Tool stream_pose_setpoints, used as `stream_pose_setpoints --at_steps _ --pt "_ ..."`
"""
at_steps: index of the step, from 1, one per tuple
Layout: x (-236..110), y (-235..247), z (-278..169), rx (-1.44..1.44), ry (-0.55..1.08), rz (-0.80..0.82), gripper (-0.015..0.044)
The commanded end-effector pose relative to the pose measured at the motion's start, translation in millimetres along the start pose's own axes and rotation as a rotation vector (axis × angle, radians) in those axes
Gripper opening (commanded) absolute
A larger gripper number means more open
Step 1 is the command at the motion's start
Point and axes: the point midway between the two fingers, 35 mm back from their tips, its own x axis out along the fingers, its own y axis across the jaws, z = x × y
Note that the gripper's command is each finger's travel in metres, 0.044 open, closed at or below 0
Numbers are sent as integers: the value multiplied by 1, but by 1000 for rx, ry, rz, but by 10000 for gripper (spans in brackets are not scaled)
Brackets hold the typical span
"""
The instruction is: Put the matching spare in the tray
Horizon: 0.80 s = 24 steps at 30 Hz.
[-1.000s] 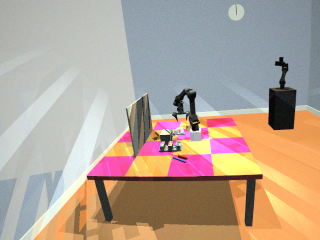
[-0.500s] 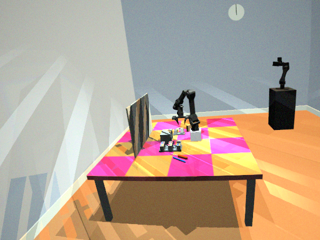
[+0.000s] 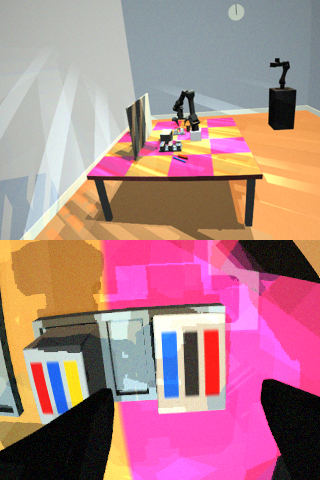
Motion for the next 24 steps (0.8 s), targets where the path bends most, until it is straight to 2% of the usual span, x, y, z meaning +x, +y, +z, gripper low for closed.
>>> stream_pose_setpoints --at_steps 1,24 --pt "8 -1 -2 3 9 -2 300" --pt "47 -2 -2 3 9 -2 300"
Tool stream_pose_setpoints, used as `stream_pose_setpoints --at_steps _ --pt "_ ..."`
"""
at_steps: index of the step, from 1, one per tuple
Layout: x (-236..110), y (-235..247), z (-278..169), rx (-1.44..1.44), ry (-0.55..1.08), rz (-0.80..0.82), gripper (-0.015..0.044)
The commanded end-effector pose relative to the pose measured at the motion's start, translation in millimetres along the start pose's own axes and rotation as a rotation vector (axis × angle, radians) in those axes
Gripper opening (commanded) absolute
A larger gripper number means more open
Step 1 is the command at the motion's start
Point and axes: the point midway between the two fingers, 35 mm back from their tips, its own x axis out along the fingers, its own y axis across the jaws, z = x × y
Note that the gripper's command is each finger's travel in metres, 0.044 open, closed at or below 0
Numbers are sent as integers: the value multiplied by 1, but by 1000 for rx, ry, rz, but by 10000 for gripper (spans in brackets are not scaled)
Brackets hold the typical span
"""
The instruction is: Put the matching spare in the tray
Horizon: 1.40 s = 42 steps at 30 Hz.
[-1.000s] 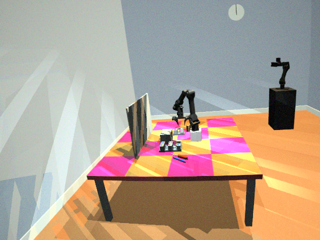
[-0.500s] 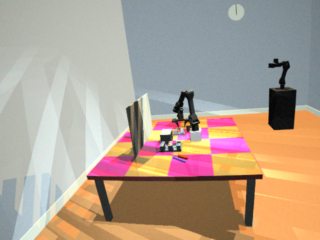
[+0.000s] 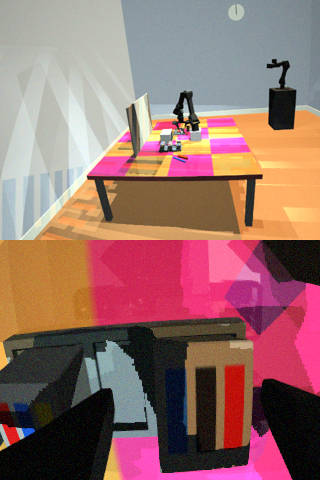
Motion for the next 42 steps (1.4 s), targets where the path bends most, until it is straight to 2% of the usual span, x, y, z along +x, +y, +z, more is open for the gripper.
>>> stream_pose_setpoints --at_steps 1,11,22,27,35,39,42 --pt "8 -2 -3 3 9 -2 300" --pt "24 -3 -5 3 9 -2 300" --pt "25 -4 -5 3 9 -2 300" --pt "24 -4 -4 0 5 -4 169" --pt "24 -4 -4 0 5 -4 115" --pt "24 -4 -4 0 5 -4 10" --pt "24 -4 -4 0 5 -4 0"
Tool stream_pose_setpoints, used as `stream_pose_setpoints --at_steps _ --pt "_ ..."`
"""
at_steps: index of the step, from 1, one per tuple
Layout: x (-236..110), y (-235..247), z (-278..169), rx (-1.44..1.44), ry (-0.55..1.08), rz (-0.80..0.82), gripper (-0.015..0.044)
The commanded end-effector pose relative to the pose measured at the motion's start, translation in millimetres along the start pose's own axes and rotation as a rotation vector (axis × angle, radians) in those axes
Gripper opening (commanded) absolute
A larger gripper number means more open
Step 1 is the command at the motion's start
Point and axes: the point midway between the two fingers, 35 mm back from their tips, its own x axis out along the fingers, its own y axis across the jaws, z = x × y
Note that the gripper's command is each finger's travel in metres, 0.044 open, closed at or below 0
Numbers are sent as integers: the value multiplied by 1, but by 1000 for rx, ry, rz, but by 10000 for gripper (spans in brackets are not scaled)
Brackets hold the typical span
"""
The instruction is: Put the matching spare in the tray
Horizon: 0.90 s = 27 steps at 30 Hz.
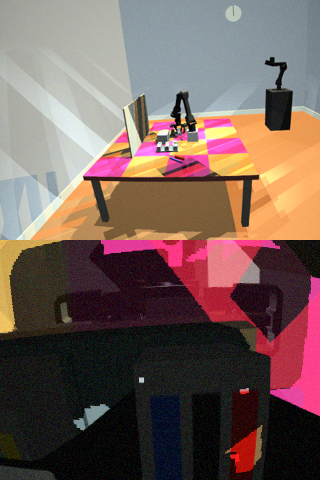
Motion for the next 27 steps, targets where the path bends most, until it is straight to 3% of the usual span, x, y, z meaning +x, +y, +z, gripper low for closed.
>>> stream_pose_setpoints --at_steps 1,7,20,27 --pt "0 0 0 0 0 1 0" --pt "-3 1 1 0 0 1 0" --pt "-76 1 0 3 3 3 0" --pt "-80 0 0 3 3 3 0"
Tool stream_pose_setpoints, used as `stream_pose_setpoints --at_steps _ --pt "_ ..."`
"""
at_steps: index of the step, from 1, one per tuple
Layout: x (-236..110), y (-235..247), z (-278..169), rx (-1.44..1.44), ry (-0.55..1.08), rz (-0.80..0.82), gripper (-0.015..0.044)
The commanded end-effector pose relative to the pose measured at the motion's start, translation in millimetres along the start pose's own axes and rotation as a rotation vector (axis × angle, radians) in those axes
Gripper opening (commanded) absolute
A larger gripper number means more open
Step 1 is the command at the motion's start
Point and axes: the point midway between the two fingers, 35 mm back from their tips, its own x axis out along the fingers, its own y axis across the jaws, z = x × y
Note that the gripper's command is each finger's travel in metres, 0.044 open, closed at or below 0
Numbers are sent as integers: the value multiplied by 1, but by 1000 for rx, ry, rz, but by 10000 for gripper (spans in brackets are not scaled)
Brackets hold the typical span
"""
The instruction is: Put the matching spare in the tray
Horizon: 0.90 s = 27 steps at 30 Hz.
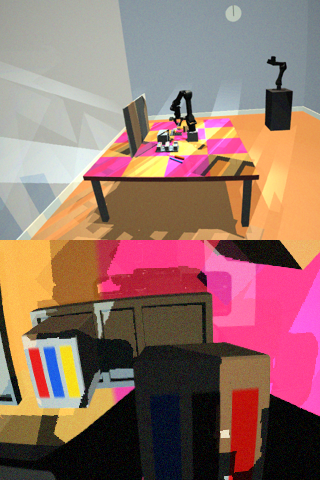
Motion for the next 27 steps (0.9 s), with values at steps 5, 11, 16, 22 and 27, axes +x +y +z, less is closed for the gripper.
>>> stream_pose_setpoints --at_steps 5,11,16,22,27 --pt "-5 0 1 0 1 0 0" --pt "-38 -2 6 -2 -2 3 0" --pt "-68 -6 7 -3 -4 6 0" --pt "-77 -7 7 -3 -4 7 0" --pt "-82 12 14 -3 -5 8 0"
